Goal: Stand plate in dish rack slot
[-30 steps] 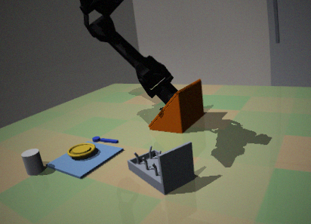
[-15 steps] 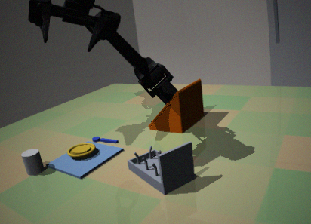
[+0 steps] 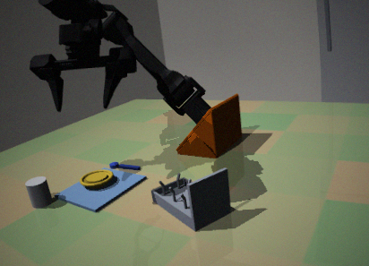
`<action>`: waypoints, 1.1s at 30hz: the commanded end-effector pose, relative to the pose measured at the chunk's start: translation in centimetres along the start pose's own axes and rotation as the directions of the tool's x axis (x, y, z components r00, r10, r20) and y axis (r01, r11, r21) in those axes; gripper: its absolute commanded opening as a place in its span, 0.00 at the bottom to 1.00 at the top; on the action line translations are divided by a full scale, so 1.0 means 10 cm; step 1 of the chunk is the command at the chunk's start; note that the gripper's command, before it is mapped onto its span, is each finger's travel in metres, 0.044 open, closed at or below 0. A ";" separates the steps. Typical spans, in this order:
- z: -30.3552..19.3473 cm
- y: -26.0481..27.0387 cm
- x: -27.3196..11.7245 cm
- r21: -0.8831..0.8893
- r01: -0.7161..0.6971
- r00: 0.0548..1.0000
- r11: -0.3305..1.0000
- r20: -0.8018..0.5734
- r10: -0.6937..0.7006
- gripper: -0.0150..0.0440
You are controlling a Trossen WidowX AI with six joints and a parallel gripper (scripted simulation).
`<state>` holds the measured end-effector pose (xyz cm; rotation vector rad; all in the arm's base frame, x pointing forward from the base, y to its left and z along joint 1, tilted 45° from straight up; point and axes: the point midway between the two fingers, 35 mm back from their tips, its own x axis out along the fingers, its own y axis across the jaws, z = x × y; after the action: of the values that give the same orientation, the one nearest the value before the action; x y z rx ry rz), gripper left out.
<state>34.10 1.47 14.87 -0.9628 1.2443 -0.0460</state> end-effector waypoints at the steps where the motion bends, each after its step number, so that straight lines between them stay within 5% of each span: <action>1: -0.18 -0.03 0.15 0.103 0.005 0.996 0.995 -0.089 0.005 0.93; 21: -1.13 -0.24 0.61 0.526 0.226 0.878 0.820 -0.474 0.062 0.93; 33: -1.18 -0.20 0.72 0.545 0.250 0.865 0.800 -0.497 0.069 0.93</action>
<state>28.23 -10.11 10.92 -0.4504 1.5150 -0.7683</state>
